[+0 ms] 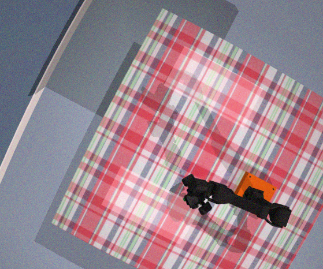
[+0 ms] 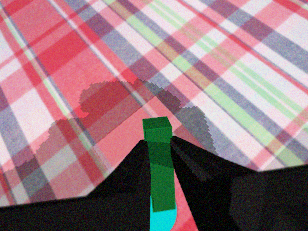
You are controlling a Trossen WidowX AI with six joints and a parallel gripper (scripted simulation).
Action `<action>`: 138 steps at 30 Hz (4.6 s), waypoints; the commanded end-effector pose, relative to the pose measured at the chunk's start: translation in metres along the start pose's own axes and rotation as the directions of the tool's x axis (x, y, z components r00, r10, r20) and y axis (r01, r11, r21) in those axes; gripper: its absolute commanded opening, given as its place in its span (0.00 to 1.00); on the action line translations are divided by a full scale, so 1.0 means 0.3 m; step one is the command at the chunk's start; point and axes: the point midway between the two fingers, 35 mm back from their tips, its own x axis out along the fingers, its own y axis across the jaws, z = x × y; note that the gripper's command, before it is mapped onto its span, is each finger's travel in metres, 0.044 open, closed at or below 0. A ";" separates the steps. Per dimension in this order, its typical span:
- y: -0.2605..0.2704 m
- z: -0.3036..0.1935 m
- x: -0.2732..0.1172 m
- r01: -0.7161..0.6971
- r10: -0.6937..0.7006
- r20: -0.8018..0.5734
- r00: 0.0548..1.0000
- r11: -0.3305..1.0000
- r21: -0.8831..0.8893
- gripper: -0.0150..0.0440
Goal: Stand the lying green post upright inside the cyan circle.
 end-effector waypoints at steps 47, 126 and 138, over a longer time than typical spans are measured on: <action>-0.020 -0.021 -0.039 -0.030 0.033 0.327 0.945 0.999 -0.013 0.29; 0.089 -0.118 -0.184 0.002 0.140 0.666 0.732 0.978 -0.208 0.29; 0.101 -0.126 -0.192 0.007 0.150 0.677 0.720 0.975 -0.223 0.29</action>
